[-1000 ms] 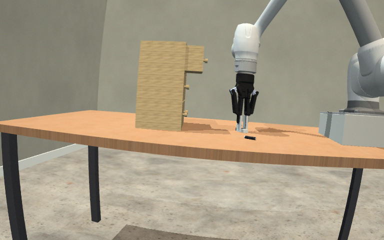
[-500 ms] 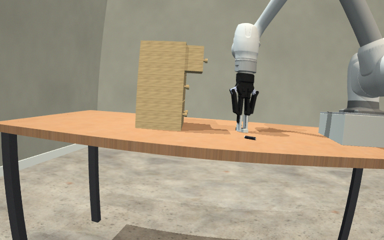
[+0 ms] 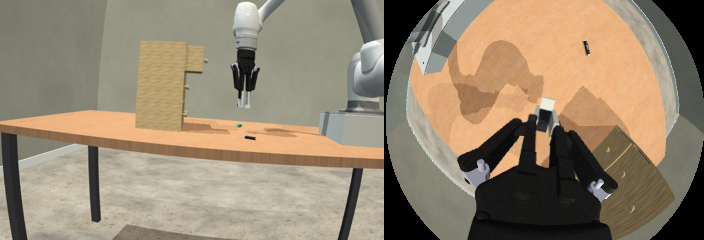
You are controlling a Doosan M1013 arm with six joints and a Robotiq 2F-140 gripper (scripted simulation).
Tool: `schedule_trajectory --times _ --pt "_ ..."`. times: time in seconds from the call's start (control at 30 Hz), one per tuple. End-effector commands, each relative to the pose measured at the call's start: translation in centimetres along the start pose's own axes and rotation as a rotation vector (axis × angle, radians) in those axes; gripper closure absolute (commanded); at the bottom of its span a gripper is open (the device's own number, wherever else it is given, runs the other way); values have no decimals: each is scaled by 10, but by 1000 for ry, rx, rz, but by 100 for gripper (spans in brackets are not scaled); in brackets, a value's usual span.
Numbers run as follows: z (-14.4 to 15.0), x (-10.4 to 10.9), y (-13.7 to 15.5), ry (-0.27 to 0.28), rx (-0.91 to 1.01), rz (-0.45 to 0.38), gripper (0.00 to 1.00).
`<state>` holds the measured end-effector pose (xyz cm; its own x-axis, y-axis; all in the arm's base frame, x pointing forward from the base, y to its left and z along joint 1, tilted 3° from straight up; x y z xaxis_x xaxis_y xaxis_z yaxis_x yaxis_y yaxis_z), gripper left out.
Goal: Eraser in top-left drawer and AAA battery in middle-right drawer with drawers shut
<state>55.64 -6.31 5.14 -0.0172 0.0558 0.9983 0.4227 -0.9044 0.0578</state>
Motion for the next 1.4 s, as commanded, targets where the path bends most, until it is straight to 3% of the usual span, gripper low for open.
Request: schedule_trajectory --times 0.0,0.23,0.37,0.67,0.73,0.77,1.23,1.3,1.33,1.37 --pt "0 2 0 0 0 0 89" --pt "0 2 0 0 -12 0 89" --pt "1 2 3 0 -121 0 89" --pt "10 2 18 4 -707 9 89" --pt "10 2 18 4 -707 9 89" --pt "11 2 20 4 -882 9 89" --pt "22 2 40 7 -1671 39 89" --pt "22 2 40 7 -1671 39 89" --pt "22 2 40 2 -1838 23 89" --pt "22 2 40 1 -1878 16 89"
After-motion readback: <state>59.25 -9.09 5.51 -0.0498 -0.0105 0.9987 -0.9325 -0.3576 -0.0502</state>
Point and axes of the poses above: the point where the finger pads meet when closed, its own x axis back along the fingers, its own z axis across the jaws, y = z × x, the point moved 2 cm from there along x, back along the fingers, and after that the axes turned 4 degrees about x, right-handed, at the moved point
